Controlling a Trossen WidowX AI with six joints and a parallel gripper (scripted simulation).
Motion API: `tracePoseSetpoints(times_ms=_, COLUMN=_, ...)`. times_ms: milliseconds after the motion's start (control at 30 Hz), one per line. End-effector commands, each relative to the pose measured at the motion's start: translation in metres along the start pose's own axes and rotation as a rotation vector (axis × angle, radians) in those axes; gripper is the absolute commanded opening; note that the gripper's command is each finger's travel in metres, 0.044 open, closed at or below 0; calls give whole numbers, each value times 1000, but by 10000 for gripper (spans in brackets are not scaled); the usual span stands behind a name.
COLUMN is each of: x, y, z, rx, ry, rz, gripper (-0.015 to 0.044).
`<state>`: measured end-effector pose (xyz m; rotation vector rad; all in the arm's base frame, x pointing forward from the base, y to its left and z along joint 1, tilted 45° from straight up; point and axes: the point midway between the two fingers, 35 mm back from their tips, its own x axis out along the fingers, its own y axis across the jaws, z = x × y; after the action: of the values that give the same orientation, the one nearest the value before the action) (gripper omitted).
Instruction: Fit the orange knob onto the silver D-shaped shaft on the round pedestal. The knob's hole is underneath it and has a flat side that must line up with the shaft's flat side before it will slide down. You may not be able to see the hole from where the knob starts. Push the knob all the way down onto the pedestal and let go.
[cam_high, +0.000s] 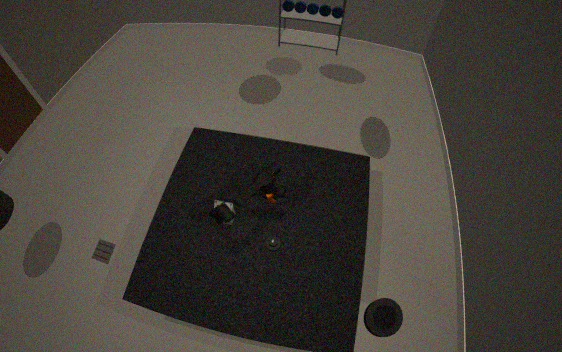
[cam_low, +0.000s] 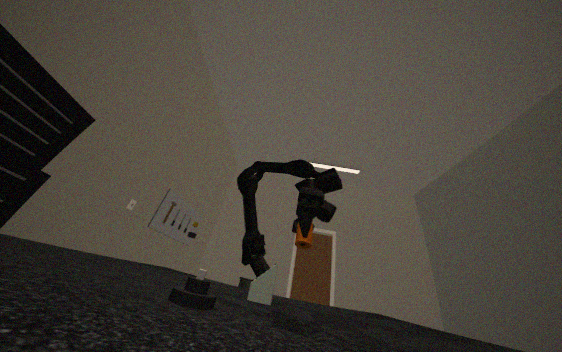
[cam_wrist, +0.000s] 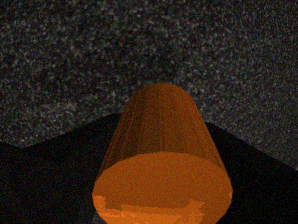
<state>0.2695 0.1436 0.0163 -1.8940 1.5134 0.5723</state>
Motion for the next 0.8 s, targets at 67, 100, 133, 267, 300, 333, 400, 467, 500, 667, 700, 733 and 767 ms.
tracePoseSetpoints(times_ms=67, x=12, y=-2, z=1, rx=4, ry=-6, rz=132, gripper=0)
tracePoseSetpoints(times_ms=100, x=15, y=-2, z=1, rx=4, ry=-6, rz=154, gripper=0)
tracePoseSetpoints(times_ms=133, x=17, y=-2, z=1, rx=4, ry=-6, rz=176, gripper=0)
tracePoseSetpoints(times_ms=267, x=24, y=-2, z=1, rx=5, ry=-6, rz=220, gripper=0)
tracePoseSetpoints(times_ms=300, x=27, y=-2, z=1, rx=5, ry=-6, rz=221, gripper=0)
tracePoseSetpoints(times_ms=333, x=31, y=-2, z=2, rx=5, ry=-6, rz=221, gripper=0)
tracePoseSetpoints(times_ms=400, x=40, y=-1, z=2, rx=5, ry=-7, rz=224, gripper=0)
tracePoseSetpoints(times_ms=467, x=51, y=0, z=3, rx=5, ry=-8, rz=227, gripper=0)
tracePoseSetpoints(times_ms=500, x=57, y=1, z=4, rx=6, ry=-8, rz=229, gripper=0)
tracePoseSetpoints(times_ms=667, x=88, y=5, z=6, rx=7, ry=-9, rz=237, gripper=0)
tracePoseSetpoints(times_ms=700, x=95, y=6, z=6, rx=7, ry=-9, rz=239, gripper=0)
tracePoseSetpoints(times_ms=733, x=101, y=7, z=7, rx=8, ry=-8, rz=241, gripper=0)
tracePoseSetpoints(times_ms=767, x=107, y=8, z=7, rx=8, ry=-8, rz=242, gripper=0)
